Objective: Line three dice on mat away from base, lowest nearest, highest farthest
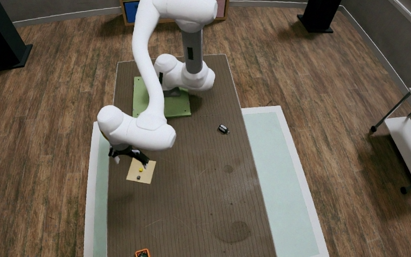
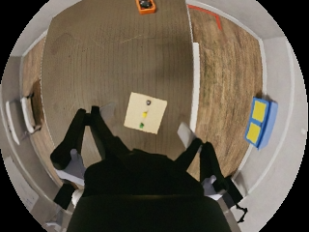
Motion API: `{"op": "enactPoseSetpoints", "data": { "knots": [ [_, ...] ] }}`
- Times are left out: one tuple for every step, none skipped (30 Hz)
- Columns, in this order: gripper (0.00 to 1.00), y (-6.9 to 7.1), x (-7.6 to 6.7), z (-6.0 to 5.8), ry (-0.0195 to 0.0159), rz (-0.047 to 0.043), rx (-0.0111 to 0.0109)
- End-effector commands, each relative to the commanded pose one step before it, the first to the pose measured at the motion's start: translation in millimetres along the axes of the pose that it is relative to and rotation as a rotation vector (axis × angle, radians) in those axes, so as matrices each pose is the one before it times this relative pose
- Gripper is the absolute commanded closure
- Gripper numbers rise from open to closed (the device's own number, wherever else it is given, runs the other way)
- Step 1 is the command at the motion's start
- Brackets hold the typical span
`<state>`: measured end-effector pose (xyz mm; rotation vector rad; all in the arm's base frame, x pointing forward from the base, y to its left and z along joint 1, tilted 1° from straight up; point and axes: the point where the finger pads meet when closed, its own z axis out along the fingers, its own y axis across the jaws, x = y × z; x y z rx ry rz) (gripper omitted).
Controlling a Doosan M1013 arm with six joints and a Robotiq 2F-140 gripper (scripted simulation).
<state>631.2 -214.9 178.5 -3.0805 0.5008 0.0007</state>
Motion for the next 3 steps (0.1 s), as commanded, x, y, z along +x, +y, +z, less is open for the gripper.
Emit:
{"op": "enactPoseSetpoints", "data": {
  "knots": [
    [0.0, -0.08, 0.36, -0.84, 0.00138, 0.0001, 0.00038],
    [0.0, 0.0, 0.0, 0.0, 0.0, 0.0, 0.0],
    [0.0, 0.0, 0.0, 0.0, 0.0, 0.0, 0.0]
  ]
}}
